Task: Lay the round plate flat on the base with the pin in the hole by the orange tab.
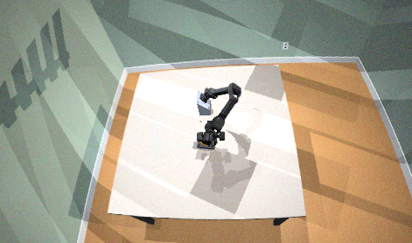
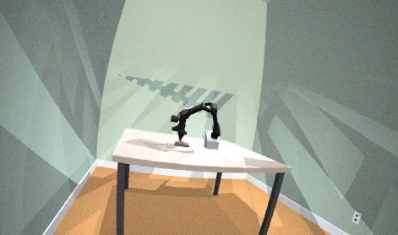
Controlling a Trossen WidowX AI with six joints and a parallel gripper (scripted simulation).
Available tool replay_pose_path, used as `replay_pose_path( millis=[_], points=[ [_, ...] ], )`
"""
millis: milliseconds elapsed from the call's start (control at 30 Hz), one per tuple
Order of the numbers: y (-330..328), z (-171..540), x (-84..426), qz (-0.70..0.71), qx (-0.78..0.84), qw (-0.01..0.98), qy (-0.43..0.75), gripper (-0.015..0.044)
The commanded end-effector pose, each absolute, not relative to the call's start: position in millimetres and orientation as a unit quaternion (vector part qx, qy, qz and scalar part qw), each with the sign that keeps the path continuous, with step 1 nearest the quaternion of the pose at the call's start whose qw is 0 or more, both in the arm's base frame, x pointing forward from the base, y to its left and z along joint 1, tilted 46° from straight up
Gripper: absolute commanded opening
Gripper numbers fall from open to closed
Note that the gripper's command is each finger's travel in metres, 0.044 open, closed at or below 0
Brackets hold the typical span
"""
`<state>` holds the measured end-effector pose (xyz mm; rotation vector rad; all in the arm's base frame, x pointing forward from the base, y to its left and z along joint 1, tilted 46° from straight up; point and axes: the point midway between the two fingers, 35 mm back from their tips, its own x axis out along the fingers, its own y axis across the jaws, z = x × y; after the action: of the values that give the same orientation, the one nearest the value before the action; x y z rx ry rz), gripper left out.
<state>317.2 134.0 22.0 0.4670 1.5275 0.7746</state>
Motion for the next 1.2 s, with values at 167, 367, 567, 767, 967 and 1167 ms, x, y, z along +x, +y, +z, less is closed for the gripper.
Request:
replay_pose_path(
  millis=[167,367,567,767,967,1167],
  points=[
    [135.6,25.5,308.7,0.337,0.208,0.629,0.669,0.0000],
    [136.2,26.8,305.4,0.337,0.208,0.629,0.669,0.0000],
    [134.5,29.3,304.2,0.337,0.208,0.629,0.669,0.0000],
    [111.5,49.7,307.7,0.336,0.207,0.629,0.670,0.0000],
    [99.6,57.8,305.7,0.336,0.208,0.629,0.670,0.0000],
    [105.1,51.4,304.9,0.334,0.213,0.625,0.672,0.0000]
  ],
)
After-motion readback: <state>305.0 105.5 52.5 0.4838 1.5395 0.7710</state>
